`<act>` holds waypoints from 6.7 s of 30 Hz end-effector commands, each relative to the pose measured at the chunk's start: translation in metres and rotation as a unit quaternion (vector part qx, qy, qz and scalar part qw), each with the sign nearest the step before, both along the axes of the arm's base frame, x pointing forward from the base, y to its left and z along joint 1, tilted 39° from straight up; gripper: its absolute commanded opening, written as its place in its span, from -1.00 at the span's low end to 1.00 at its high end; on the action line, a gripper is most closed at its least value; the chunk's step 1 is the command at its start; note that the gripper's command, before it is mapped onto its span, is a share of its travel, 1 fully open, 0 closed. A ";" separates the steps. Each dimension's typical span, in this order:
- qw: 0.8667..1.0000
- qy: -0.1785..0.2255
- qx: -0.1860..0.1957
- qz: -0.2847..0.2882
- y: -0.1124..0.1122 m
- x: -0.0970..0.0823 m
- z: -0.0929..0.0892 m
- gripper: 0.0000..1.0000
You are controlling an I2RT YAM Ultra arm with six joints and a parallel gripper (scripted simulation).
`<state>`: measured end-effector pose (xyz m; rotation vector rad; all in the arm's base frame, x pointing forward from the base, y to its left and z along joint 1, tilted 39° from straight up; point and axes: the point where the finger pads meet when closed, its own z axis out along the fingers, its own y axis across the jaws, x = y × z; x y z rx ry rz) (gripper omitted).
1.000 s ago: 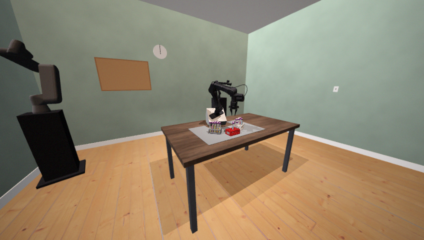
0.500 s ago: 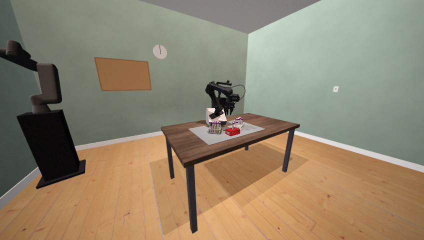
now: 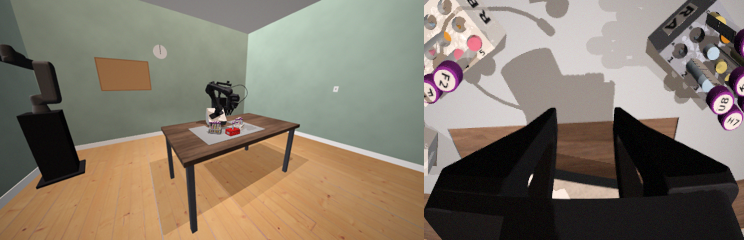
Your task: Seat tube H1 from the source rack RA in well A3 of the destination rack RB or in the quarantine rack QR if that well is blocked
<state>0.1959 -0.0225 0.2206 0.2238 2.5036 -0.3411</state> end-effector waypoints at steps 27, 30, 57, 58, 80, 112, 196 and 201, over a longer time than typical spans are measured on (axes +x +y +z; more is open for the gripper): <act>0.999 -0.003 -0.012 0.032 -0.115 -0.056 0.009 -0.40; 0.999 -0.004 -0.013 0.032 -0.129 -0.061 0.009 -0.40; 0.999 -0.006 -0.031 0.032 -0.157 -0.080 0.020 -0.40; 0.999 -0.006 -0.031 0.032 -0.157 -0.080 0.020 -0.40; 0.999 0.000 -0.020 0.032 -0.167 -0.066 -0.012 -0.40; 0.999 -0.004 -0.020 0.032 -0.176 -0.049 -0.038 -0.40; 0.999 -0.009 -0.030 0.032 -0.180 -0.046 -0.031 -1.00; 0.999 -0.009 -0.030 0.032 -0.179 -0.048 -0.027 -1.00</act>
